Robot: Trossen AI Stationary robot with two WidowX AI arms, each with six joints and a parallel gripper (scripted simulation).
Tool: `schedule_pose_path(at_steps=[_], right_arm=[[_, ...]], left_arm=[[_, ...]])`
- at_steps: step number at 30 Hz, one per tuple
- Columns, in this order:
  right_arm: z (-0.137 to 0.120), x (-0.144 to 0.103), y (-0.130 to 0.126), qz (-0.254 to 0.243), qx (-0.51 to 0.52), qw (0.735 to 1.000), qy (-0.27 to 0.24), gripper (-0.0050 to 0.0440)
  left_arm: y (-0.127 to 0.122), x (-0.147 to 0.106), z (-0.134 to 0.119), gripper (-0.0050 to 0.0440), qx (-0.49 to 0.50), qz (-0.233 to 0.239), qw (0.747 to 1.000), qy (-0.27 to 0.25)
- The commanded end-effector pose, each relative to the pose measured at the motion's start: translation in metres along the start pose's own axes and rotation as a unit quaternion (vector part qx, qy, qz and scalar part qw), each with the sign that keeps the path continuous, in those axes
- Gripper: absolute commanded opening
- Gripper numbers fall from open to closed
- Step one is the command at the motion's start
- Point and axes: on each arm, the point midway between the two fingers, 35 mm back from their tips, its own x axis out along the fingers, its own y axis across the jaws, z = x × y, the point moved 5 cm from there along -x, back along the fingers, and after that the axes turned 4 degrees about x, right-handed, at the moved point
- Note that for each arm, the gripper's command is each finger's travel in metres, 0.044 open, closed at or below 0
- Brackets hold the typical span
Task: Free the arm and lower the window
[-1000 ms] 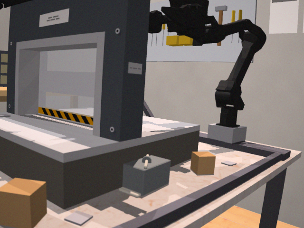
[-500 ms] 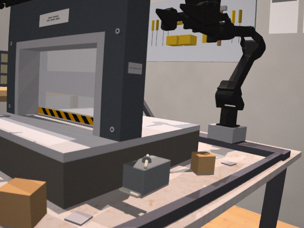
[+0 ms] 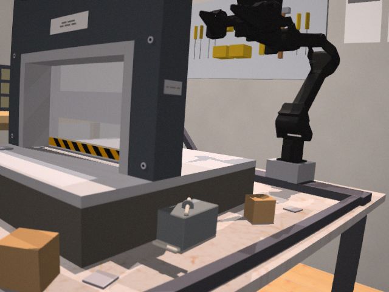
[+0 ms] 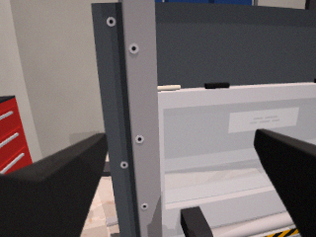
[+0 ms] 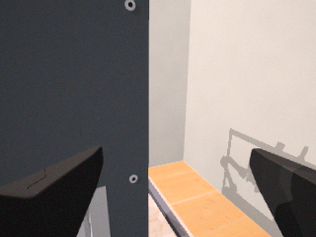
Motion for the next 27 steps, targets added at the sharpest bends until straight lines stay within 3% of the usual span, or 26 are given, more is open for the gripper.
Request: schedule_pose_path(at_steps=[1,9,12,27], right_arm=[[0.011,-0.001,-0.031,-0.052,-0.004,0.999,-0.015,0.0400],[0.016,-0.015,-0.090,-0.163,-0.011,0.986,-0.022,0.0400],[0.015,-0.017,-0.097,-0.177,-0.011,0.984,-0.022,0.0400],[0.025,-0.075,-0.187,-0.372,-0.022,0.927,-0.036,0.0400]], left_arm=[[0.001,-0.002,0.009,0.0400,0.002,0.002,1.000,-0.013],[0.001,-0.002,0.009,0.0400,0.002,0.002,1.000,-0.013],[0.001,-0.002,0.008,0.0400,0.002,0.002,1.000,-0.012],[0.001,-0.002,0.009,0.0400,0.002,0.002,1.000,-0.013]])
